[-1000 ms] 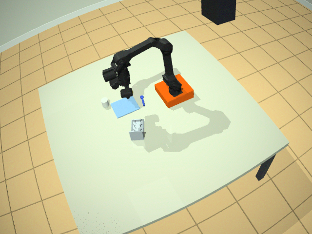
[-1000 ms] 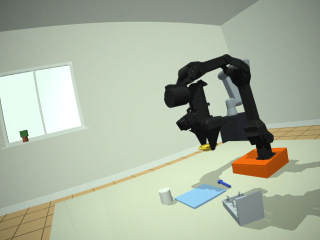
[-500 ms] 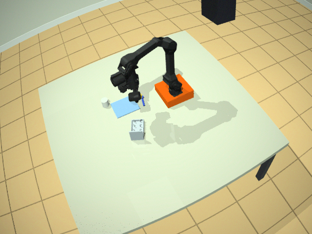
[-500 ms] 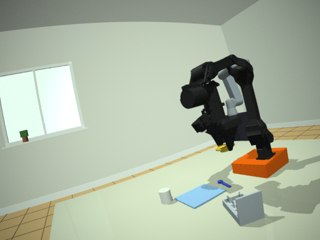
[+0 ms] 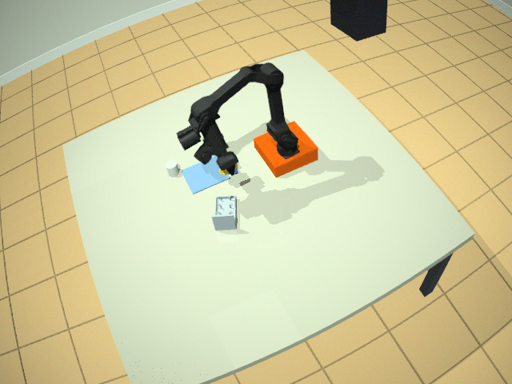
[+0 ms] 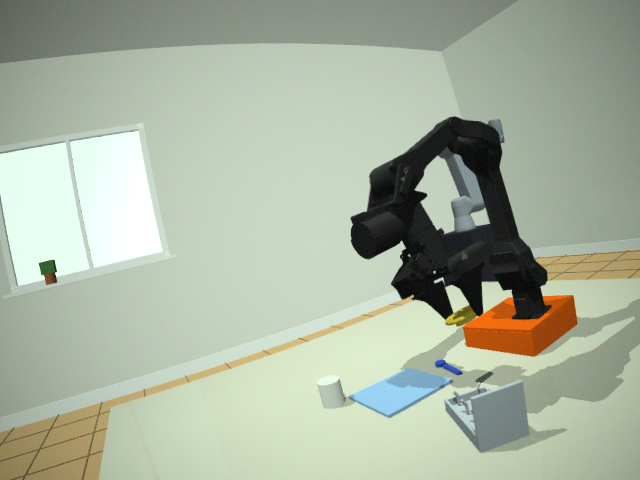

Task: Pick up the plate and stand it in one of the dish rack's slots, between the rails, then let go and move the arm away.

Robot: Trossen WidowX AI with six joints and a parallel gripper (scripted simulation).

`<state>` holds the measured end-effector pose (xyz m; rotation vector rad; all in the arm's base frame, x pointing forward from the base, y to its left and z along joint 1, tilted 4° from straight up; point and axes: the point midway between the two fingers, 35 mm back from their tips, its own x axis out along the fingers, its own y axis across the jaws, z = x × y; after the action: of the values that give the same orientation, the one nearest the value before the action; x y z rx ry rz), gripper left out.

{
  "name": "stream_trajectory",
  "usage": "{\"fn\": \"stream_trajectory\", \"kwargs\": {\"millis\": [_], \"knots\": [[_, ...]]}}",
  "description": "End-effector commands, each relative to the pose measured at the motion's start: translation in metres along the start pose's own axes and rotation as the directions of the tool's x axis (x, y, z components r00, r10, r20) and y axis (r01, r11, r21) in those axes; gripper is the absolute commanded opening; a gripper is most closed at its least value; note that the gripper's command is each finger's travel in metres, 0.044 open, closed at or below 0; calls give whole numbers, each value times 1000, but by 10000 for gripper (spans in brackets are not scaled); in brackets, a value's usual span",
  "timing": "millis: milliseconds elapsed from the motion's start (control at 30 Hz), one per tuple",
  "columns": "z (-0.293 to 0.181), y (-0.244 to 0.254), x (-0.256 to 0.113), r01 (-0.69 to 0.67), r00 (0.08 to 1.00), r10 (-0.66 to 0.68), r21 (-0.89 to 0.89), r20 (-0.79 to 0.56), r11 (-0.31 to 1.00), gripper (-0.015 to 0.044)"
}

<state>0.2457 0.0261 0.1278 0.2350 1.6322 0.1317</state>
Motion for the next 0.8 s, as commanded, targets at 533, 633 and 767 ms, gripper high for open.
{"fn": "stream_trajectory", "kwargs": {"millis": [533,633,767], "knots": [[2,-2,37,-307,950,304,-370,-69,877,0],[2,-2,41,-347,933,352,-422,-69,837,0],[2,-2,46,-392,907,416,-489,-64,779,0]]}}
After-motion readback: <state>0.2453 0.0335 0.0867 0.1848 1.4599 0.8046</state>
